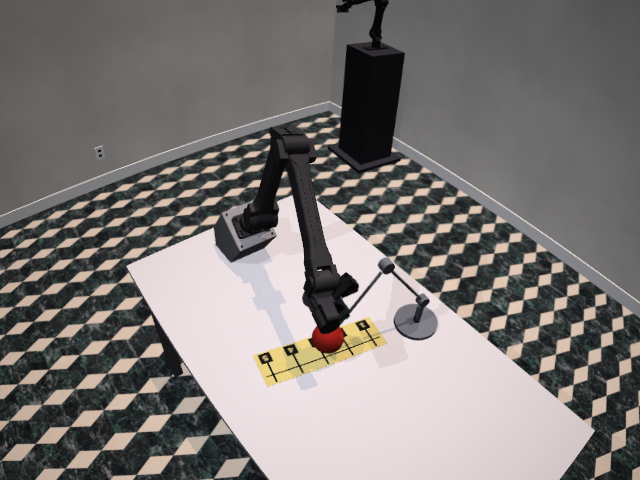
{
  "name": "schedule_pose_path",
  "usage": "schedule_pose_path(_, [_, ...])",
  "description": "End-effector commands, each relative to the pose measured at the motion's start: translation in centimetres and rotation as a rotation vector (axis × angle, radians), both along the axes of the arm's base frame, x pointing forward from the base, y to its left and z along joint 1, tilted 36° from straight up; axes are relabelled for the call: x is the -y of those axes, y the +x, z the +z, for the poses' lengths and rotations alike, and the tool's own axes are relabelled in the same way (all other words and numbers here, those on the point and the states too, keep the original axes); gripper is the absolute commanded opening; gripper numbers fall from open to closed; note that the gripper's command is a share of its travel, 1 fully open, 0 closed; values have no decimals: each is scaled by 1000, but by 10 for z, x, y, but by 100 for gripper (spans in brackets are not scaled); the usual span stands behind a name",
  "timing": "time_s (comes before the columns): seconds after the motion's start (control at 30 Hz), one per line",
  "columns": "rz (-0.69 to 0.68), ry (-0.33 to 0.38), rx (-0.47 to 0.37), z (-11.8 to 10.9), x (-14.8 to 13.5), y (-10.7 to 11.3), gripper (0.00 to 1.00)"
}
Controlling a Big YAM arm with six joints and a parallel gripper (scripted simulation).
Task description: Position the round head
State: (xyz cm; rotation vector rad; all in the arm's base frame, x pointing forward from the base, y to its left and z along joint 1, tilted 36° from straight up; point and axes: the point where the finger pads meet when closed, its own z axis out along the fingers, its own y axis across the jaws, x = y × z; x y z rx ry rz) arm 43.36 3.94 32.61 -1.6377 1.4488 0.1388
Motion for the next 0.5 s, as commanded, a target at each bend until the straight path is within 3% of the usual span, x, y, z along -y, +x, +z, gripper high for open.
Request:
schedule_pose_path(0.0, [-65, -20, 29, 11, 32, 13, 0])
schedule_pose_path(0.47, [-65, -20, 29, 6, 33, 15, 0])
